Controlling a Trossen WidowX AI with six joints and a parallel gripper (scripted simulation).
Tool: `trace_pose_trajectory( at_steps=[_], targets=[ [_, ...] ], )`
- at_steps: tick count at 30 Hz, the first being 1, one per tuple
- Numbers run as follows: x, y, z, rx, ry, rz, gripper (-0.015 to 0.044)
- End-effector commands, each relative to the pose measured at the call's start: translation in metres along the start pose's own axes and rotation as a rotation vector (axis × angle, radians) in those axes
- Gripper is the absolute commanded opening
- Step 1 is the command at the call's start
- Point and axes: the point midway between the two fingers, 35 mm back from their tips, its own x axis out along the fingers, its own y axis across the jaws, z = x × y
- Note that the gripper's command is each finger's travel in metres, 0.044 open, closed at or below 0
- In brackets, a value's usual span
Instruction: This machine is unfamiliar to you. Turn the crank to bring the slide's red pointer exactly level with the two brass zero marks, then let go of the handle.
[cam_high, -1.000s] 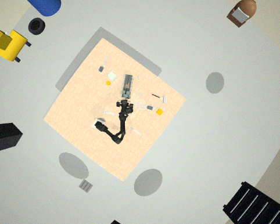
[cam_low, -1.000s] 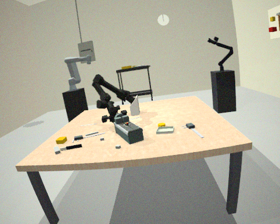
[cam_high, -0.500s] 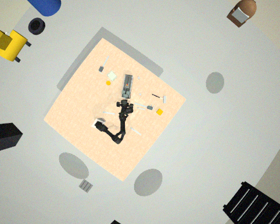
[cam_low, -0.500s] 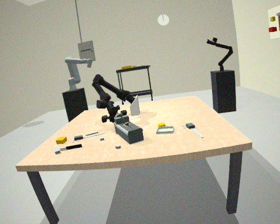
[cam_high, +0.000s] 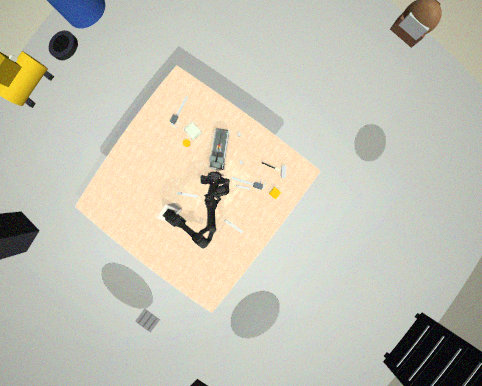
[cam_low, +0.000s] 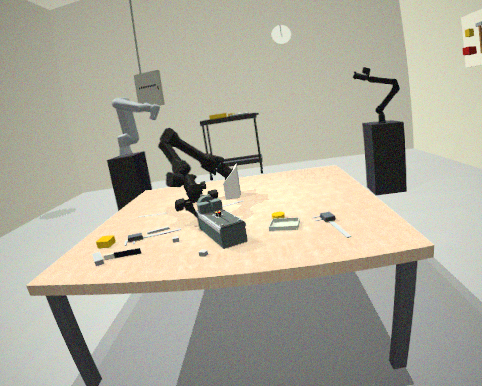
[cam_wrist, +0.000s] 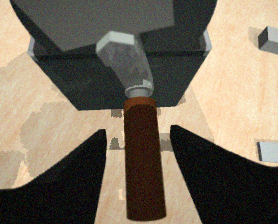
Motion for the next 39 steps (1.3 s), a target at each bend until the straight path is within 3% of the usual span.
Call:
trace_pose_trajectory(
  at_steps=[1, 6, 21, 34, 39],
  targets=[
    [0.000, 0.000, 0.000, 0.000, -0.001, -0.002, 0.0315],
    [0.000, 0.000, 0.000, 0.000, -0.001, -0.002, 0.0440],
    [-0.042, 0.000, 0.045, 0.001, -0.001, 0.004, 0.0440],
    [-0.115, 0.005, 0.118, -0.004, -0.005, 0.013, 0.0440],
    [-0.107, 0.004, 0.129, 0.028, 0.000, -0.016, 0.0440]
  ],
)
